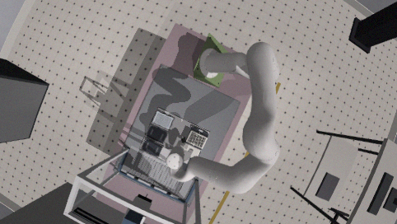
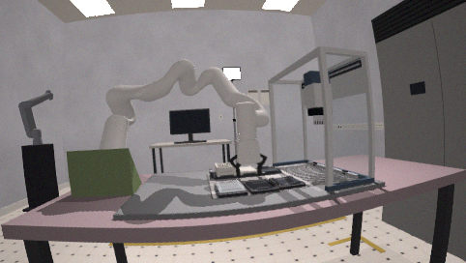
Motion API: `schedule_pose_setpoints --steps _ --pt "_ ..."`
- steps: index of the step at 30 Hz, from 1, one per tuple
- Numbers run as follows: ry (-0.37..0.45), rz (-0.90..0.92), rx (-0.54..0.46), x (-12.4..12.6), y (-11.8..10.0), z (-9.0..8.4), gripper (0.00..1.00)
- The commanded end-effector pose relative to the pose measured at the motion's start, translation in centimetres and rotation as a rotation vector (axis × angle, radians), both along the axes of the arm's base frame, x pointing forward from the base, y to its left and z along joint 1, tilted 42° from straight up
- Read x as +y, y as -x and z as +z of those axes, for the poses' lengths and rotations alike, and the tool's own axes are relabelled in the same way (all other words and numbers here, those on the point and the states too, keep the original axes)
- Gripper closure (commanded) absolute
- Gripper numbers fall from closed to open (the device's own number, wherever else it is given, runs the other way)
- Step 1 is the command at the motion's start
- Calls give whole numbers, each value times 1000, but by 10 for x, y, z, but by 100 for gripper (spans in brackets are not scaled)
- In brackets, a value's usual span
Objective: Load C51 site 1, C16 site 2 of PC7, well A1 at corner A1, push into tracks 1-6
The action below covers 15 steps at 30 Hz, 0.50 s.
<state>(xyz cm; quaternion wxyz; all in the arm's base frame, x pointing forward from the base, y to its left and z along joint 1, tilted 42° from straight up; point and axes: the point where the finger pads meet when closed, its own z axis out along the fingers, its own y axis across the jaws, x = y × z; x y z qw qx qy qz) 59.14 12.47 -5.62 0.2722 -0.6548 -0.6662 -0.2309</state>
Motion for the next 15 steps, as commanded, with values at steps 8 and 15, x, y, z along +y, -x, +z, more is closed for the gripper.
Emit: schedule_pose_setpoints --steps 8,15 --pt "0 -1 -2 3 -1 4 0" --pt "0 -1 -2 6 -1 6 0"
